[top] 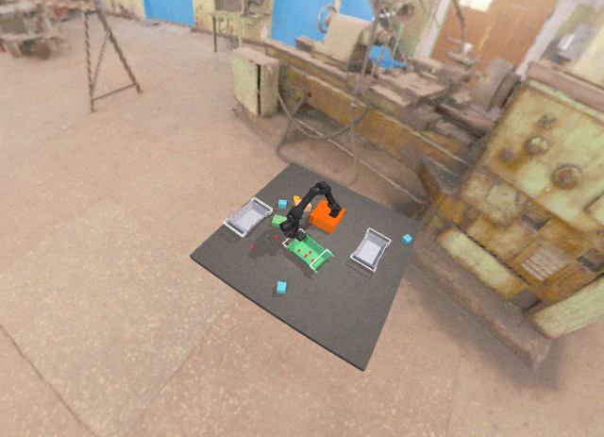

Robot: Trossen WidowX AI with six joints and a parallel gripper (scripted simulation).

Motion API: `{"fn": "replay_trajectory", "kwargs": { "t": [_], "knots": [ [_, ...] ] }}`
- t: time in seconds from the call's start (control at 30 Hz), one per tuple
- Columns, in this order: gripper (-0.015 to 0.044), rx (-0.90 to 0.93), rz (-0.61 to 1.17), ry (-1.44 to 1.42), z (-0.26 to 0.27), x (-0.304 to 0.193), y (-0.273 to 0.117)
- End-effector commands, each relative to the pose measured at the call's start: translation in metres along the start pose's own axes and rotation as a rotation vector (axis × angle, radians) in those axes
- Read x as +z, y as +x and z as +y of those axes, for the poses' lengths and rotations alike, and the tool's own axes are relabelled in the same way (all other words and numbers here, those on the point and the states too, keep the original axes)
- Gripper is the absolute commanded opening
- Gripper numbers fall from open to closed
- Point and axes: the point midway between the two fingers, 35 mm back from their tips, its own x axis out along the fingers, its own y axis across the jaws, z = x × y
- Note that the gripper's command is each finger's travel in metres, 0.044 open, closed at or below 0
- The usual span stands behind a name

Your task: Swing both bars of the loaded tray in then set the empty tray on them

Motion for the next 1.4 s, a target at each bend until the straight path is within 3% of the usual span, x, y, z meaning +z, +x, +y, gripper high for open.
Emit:
{"fn": "replay_trajectory", "kwargs": {
  "t": [0.0, 0.43, 0.8, 1.13, 1.37],
  "knots": [
    [0.0082, 0.008, -0.015, -0.001, 0.010, 0.002, -0.017],
    [0.0082, 0.010, -0.015, -0.001, 0.038, 0.002, -0.026],
    [0.0082, 0.012, -0.015, -0.001, 0.071, 0.002, -0.006],
    [0.0082, 0.013, -0.015, -0.001, 0.067, 0.005, -0.053],
    [0.0082, 0.017, -0.011, -0.005, 0.068, 0.004, -0.045]
  ]
}}
